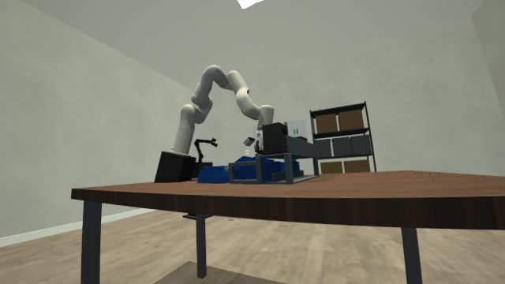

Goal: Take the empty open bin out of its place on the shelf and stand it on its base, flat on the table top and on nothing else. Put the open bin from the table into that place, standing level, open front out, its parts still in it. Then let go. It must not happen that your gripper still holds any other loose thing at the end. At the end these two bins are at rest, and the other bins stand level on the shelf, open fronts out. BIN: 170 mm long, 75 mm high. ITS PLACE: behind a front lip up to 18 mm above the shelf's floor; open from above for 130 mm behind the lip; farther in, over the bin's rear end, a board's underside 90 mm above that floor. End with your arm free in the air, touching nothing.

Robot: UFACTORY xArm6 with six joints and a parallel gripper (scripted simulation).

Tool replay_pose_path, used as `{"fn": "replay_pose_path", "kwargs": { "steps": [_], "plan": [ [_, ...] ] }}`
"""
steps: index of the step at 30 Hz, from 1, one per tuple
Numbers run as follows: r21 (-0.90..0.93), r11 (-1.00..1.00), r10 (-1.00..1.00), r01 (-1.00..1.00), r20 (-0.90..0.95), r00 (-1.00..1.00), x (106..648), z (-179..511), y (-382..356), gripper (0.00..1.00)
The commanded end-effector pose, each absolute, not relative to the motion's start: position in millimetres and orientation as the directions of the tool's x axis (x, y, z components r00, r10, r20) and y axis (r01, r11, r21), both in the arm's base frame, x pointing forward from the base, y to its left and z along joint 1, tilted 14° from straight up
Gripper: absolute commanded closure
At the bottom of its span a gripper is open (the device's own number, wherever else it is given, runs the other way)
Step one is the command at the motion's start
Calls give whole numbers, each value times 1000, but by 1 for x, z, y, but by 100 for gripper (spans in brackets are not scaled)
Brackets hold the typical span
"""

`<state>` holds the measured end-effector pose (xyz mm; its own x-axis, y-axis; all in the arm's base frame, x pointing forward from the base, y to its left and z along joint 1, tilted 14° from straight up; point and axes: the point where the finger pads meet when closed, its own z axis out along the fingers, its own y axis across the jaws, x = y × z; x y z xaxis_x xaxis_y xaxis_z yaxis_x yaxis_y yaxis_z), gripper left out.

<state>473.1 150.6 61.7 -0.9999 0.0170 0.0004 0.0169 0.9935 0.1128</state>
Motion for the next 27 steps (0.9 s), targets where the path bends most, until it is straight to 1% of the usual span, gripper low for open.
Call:
{"fn": "replay_pose_path", "kwargs": {
  "steps": [1,27],
  "plan": [
    [114,993,17,17,-4,-1000,475,62,151,100],
    [114,993,17,17,-5,-1000,478,49,152,100]
  ]
}}
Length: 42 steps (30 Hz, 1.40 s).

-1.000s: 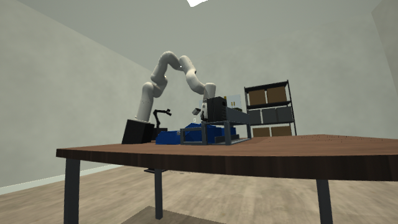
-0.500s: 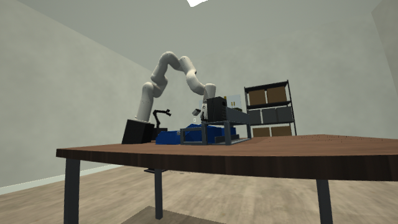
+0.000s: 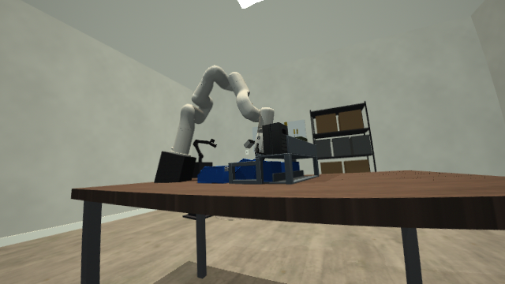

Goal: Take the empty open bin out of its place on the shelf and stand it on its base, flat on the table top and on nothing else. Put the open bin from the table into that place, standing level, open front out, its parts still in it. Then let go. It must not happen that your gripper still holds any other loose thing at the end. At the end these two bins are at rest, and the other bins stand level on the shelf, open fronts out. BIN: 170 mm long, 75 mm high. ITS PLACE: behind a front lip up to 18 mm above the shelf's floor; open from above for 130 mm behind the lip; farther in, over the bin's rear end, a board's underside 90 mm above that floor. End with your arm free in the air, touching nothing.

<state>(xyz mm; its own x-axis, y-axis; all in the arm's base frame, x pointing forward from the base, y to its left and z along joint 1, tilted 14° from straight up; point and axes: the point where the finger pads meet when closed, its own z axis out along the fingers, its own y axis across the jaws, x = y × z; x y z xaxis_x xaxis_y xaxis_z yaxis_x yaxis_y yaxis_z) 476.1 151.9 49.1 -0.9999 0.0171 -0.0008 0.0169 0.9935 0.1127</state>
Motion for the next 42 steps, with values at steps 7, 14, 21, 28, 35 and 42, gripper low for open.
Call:
{"fn": "replay_pose_path", "kwargs": {
  "steps": [7,14,21,28,35,42],
  "plan": [
    [114,993,17,17,-5,-1000,478,49,152,100],
    [114,993,17,17,-5,-1000,478,49,152,100],
    [114,993,17,17,-5,-1000,478,49,152,100],
    [114,993,17,17,-6,-1000,478,49,152,100],
    [114,993,18,17,-11,-1000,480,49,152,100],
    [114,993,19,17,-20,-1000,483,49,152,100]
  ]
}}
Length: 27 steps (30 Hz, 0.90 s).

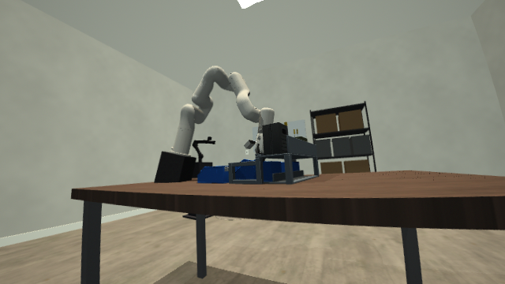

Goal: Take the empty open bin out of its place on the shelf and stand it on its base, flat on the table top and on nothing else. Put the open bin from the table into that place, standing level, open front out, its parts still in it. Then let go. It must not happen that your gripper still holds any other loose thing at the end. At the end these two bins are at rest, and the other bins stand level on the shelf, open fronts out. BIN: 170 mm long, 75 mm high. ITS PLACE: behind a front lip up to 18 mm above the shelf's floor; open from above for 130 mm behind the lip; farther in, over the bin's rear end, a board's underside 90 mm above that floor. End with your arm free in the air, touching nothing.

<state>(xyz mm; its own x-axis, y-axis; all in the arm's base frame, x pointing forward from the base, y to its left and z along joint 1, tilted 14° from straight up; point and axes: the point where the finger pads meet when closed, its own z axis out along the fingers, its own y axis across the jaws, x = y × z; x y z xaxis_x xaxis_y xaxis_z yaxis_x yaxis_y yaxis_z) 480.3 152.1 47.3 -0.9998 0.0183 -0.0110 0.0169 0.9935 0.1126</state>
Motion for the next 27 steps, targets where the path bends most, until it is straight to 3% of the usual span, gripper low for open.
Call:
{"fn": "replay_pose_path", "kwargs": {
  "steps": [1,27],
  "plan": [
    [114,993,19,17,-21,-1000,484,49,152,100],
    [114,993,23,17,-51,-998,495,49,152,100]
  ]
}}
